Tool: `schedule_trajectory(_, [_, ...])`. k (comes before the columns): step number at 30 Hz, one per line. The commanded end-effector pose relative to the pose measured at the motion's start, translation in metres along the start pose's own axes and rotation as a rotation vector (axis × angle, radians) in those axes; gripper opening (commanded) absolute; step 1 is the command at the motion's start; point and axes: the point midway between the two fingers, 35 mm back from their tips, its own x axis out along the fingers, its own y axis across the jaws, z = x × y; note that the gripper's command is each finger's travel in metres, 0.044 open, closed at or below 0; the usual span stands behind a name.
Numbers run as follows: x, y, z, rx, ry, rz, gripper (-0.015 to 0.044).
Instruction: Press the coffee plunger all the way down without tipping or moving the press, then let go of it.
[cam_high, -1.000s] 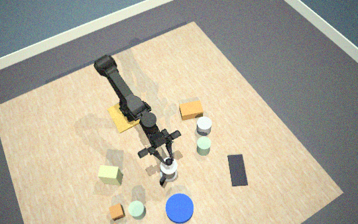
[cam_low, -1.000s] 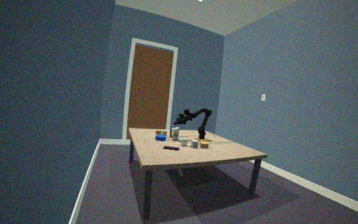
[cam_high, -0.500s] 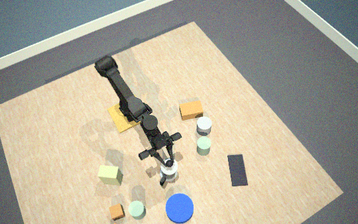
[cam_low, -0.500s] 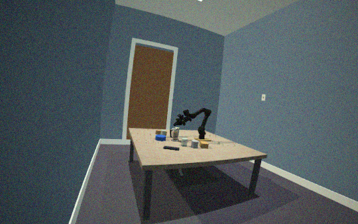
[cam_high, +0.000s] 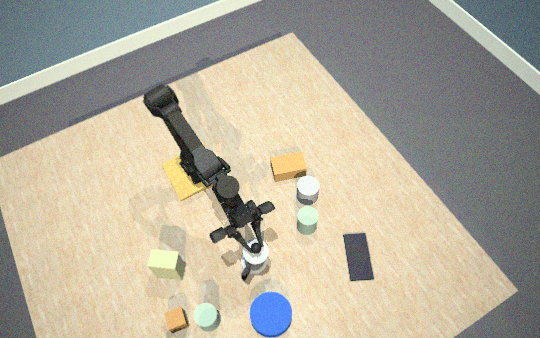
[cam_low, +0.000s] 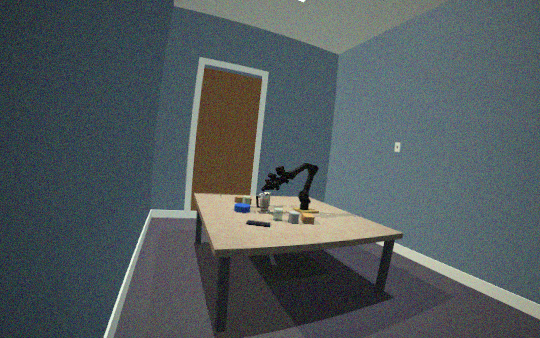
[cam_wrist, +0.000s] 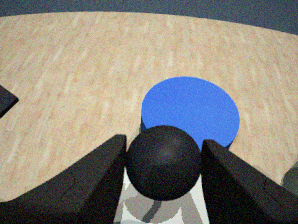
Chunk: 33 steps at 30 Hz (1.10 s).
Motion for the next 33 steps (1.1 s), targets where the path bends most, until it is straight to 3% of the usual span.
schedule_trajectory(1, [0.0048, -0.0001, -0.0103, -0.012, 0.040, -0.001, 0.0122])
schedule_trajectory(33, [0.0076, 0.0003, -0.0065, -0.011, 0.040, -0.001, 0.0122])
